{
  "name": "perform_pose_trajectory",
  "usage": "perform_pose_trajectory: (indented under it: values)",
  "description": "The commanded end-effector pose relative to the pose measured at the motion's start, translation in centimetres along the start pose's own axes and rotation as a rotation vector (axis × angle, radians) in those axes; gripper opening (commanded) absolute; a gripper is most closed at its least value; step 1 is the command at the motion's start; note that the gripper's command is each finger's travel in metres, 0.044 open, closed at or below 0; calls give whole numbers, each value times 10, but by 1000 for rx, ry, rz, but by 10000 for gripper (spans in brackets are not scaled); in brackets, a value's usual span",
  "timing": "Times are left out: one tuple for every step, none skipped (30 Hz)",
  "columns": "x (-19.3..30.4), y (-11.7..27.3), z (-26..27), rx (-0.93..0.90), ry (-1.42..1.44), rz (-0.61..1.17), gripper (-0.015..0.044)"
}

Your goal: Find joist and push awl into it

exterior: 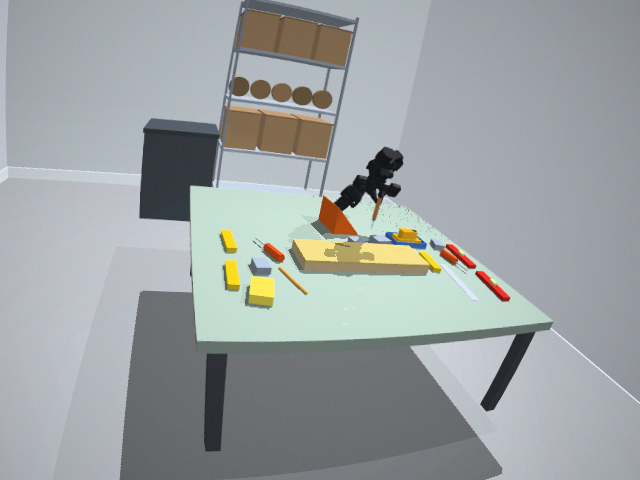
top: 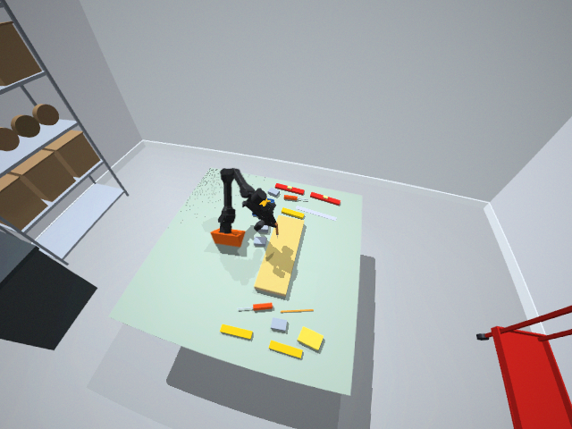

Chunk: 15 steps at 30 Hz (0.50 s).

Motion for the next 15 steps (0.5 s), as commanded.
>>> perform_pose_trajectory:
  values:
    - [-9,-11,15,-53,14,12,0]
    - [-11,-14,19,-68,17,18,0]
    - [-12,-17,24,-83,19,24,0]
    - [-13,-20,29,-98,22,30,0]
    - [-14,-23,33,-113,25,36,0]
    - [-16,-26,38,-128,28,43,0]
    - [-17,-29,43,-143,30,50,0]
    - [-17,-32,47,-155,32,55,0]
    - [-18,-34,49,-163,34,59,0]
    - [-18,-34,50,-165,34,60,0]
    - [-18,-34,50,-165,34,60,0]
    - [-18,-34,50,-165,34,60,0]
    - [-18,-34,50,-165,34,60,0]
    - [-18,-34,50,-165,34,60,0]
    - [-18,-34,50,-165,34,60,0]
Point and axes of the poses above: the point midway between the two fingers, 35 mm back from their tips, its own y axis back along the fingers, its own z axis across the jaws, x = y × z, the point moved 5 cm from there along y, back along the fingers, and after that the axes turned 11 degrees about y, right-handed, at the moved point
